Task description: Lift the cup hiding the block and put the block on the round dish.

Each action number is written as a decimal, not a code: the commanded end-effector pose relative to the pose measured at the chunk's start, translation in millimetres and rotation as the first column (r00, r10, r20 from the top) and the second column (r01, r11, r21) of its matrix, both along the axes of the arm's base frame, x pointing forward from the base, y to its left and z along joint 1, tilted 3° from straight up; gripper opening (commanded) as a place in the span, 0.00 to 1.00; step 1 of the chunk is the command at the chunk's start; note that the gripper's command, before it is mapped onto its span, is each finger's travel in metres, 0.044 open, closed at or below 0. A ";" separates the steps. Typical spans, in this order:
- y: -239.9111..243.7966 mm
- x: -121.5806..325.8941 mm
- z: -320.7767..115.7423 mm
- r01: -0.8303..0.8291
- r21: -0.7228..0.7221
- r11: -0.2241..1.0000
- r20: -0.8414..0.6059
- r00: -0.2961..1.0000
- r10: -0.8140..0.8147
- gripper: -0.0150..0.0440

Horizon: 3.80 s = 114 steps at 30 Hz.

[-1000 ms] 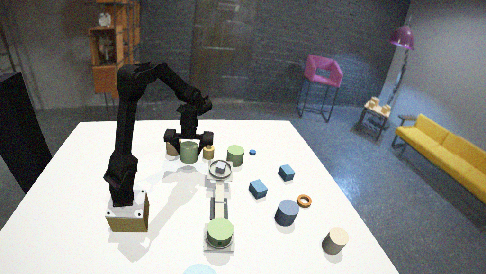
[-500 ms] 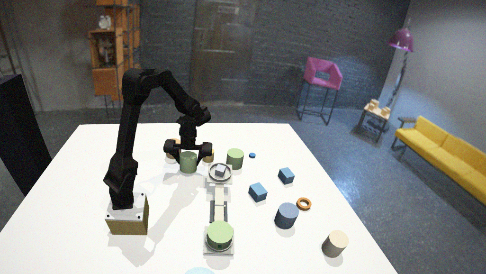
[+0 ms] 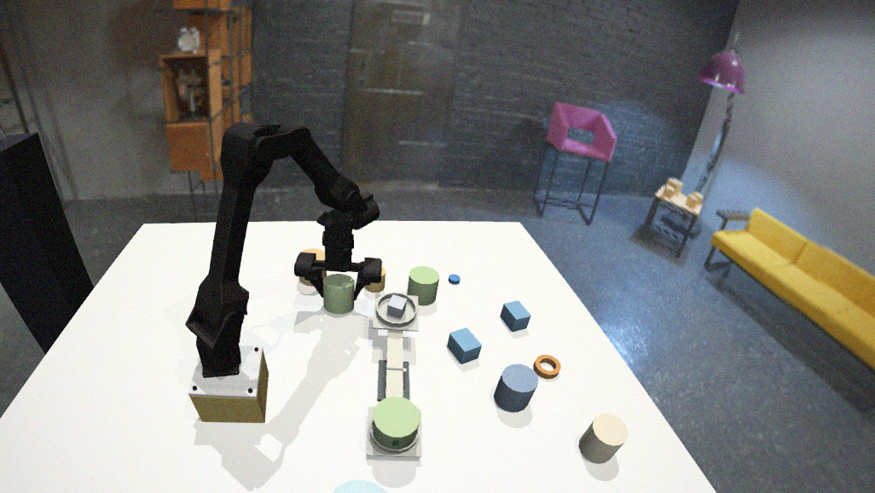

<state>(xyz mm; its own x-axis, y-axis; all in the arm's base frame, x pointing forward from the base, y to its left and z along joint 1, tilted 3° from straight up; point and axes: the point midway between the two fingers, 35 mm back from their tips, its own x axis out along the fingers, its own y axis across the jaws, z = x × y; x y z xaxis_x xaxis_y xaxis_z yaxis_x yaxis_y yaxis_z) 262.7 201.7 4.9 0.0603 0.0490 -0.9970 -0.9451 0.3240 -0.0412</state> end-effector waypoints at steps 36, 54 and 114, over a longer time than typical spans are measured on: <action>-129.3 86.5 108.4 0.324 0.008 0.946 -0.006 0.946 -0.324 0.69; -128.1 89.3 76.5 0.324 0.008 0.946 -0.006 0.946 -0.324 0.69; -203.3 91.0 130.5 0.325 -0.002 0.946 -0.003 0.946 -0.325 0.25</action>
<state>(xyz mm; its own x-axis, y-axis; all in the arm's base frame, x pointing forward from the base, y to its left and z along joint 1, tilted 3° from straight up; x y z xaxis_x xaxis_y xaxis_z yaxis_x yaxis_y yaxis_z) 354.6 17.5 142.3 0.0745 0.0258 -0.9969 -0.7864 0.6163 -0.0428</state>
